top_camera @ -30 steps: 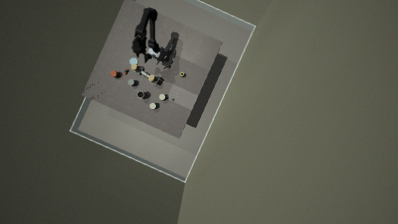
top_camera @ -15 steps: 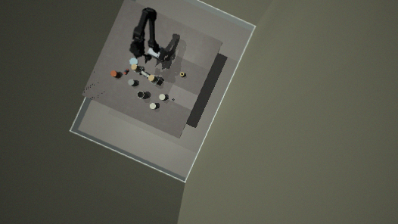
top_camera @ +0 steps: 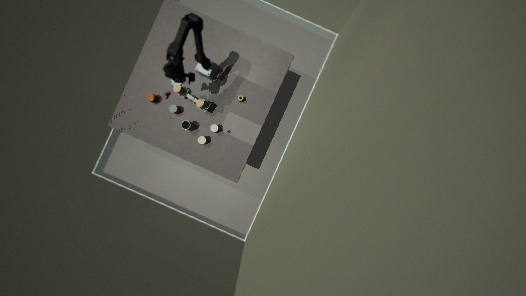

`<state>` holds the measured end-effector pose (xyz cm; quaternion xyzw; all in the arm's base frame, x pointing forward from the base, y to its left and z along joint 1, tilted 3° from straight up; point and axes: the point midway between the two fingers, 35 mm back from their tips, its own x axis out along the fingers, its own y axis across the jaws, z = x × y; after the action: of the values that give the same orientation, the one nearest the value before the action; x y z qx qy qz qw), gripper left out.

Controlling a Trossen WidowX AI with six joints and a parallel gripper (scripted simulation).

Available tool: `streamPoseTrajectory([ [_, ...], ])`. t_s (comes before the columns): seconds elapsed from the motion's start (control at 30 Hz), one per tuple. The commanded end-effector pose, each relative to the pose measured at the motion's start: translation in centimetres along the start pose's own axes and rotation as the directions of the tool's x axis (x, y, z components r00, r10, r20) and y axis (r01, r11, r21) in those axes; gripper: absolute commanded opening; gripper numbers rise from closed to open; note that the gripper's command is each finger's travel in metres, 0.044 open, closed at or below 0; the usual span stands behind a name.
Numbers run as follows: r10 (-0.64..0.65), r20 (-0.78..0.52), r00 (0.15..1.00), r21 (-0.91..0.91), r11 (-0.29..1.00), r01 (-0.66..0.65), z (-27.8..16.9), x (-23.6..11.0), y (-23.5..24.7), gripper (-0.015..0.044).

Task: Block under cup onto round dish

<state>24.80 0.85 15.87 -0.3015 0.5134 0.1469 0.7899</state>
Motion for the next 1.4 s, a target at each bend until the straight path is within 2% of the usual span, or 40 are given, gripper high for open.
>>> streamPoseTrajectory([
  [0.0, 0.037, -0.055, 0.998, -0.128, 0.991, -0.044, 0.1, 1.2, -1.2, 0.0440],
  [0.4, 0.155, -0.190, 0.969, -0.453, 0.862, -0.226, -0.7, 5.4, -4.6, 0.0440],
  [0.93, 0.341, -0.297, 0.892, -0.735, 0.514, -0.442, -4.0, 11.9, -8.4, 0.0440],
  [1.2, 0.343, -0.298, 0.891, -0.738, 0.509, -0.443, -4.1, 12.0, -8.4, 0.0440],
  [1.37, 0.343, -0.298, 0.891, -0.738, 0.509, -0.443, -4.5, 13.3, -7.9, 0.0440],
])
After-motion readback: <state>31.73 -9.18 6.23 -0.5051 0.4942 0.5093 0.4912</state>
